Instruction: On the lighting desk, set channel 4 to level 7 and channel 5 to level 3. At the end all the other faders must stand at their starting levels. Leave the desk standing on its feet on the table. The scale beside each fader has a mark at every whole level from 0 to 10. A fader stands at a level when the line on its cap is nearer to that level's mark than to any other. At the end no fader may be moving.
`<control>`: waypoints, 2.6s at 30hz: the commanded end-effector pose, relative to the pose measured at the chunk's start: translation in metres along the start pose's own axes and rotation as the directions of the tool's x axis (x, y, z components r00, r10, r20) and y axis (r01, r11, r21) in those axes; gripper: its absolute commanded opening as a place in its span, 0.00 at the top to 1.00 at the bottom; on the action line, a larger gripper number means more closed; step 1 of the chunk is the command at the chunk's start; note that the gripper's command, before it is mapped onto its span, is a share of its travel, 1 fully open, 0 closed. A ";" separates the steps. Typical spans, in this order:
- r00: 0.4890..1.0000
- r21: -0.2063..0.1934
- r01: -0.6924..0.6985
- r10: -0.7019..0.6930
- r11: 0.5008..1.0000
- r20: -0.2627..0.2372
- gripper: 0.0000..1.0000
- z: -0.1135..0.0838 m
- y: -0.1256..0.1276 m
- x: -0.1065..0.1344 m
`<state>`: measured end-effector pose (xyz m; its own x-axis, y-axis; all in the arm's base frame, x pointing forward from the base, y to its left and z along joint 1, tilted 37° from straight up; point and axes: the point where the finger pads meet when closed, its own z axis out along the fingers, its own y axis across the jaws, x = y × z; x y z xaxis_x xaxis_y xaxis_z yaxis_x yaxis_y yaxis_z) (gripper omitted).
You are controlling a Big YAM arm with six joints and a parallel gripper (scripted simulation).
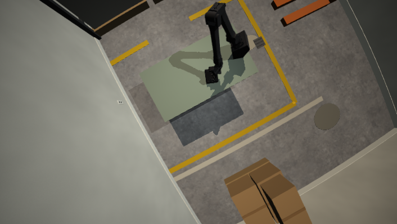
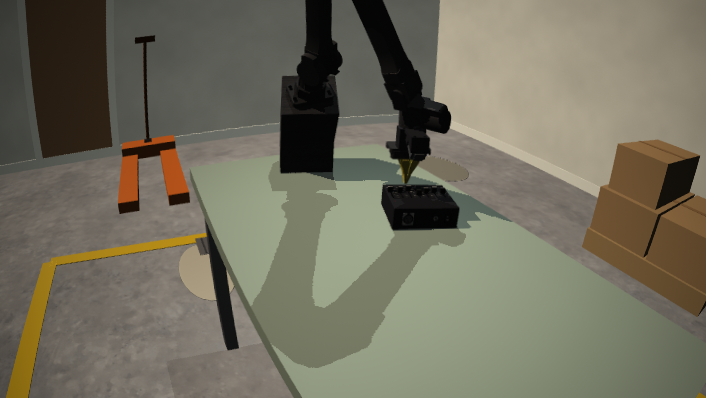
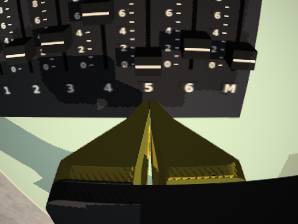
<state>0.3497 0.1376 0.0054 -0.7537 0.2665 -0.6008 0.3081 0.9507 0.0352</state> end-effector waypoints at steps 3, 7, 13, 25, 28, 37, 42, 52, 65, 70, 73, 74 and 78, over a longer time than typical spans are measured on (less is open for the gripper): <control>1.000 0.006 0.000 0.000 1.000 0.000 1.00 0.005 -0.003 -0.001; 1.000 0.006 0.001 -0.001 1.000 0.000 1.00 0.005 -0.003 -0.002; 1.000 0.006 0.003 -0.003 1.000 -0.001 1.00 0.004 0.000 -0.006; 1.000 -0.002 -0.003 0.003 1.000 0.007 1.00 0.000 0.002 -0.017; 1.000 -0.006 -0.006 0.006 1.000 0.012 1.00 -0.002 0.003 -0.021; 1.000 -0.011 -0.009 0.010 1.000 0.017 1.00 -0.004 0.004 -0.027; 1.000 -0.011 -0.011 0.011 1.000 0.017 1.00 -0.004 0.004 -0.029; 1.000 -0.012 -0.012 0.012 1.000 0.018 1.00 -0.004 0.004 -0.029; 1.000 -0.012 -0.012 0.012 1.000 0.018 1.00 -0.004 0.004 -0.029; 1.000 -0.011 -0.011 0.011 1.000 0.017 1.00 -0.004 0.004 -0.029; 1.000 -0.011 -0.009 0.010 1.000 0.017 1.00 -0.004 0.004 -0.031; 1.000 -0.011 -0.009 0.010 1.000 0.017 1.00 -0.004 0.004 -0.031; 1.000 -0.012 -0.009 0.010 1.000 0.018 1.00 -0.004 0.004 -0.033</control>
<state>0.3585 0.1299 0.0096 -0.7621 0.2608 -0.5926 0.3075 0.9513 0.0231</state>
